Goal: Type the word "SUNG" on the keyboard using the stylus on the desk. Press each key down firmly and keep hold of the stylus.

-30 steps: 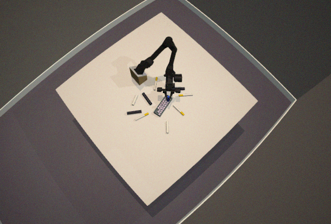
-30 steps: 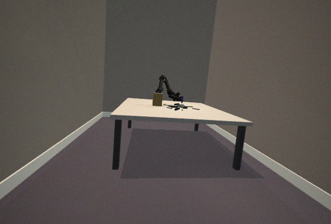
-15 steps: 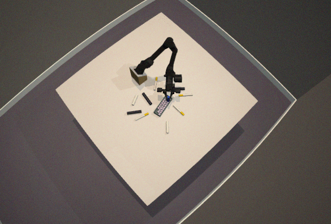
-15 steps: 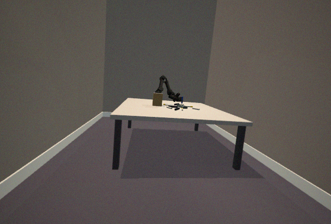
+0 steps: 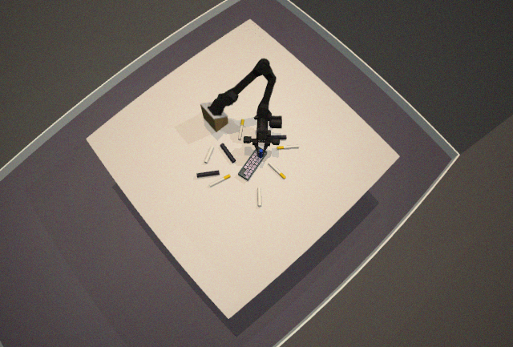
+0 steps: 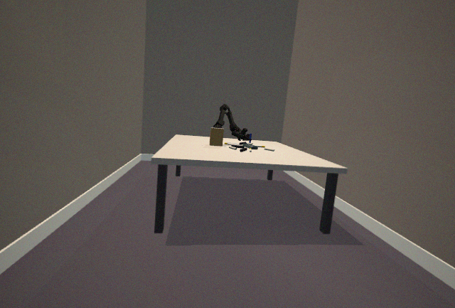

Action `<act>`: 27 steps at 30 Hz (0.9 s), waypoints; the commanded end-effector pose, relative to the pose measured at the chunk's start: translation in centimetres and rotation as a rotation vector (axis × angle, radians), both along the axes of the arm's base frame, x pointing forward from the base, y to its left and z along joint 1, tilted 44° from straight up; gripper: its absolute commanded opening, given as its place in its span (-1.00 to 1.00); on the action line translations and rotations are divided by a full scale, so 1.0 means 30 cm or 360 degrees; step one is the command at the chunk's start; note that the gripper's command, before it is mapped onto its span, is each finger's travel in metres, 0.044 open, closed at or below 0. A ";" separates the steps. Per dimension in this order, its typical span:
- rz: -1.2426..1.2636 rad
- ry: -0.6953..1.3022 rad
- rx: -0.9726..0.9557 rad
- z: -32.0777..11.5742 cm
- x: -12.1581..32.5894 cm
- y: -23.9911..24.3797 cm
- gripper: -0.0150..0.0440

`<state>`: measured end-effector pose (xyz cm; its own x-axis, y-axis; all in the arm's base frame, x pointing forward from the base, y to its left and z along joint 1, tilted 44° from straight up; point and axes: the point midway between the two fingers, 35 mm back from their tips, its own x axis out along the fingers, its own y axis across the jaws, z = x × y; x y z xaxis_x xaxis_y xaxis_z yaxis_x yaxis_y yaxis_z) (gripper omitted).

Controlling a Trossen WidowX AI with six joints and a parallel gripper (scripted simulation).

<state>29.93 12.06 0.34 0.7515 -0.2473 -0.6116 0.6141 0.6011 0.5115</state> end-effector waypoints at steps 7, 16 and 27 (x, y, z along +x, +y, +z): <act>-0.0007 0.0001 -0.0005 -0.005 -0.001 -0.002 -0.22; -0.0008 0.0002 -0.0004 0.034 0.006 -0.037 -0.22; -0.0021 -0.0009 -0.0004 0.078 0.014 -0.081 -0.21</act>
<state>30.32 9.59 2.72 0.7516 -0.2585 -0.6069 0.6188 0.5947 0.5132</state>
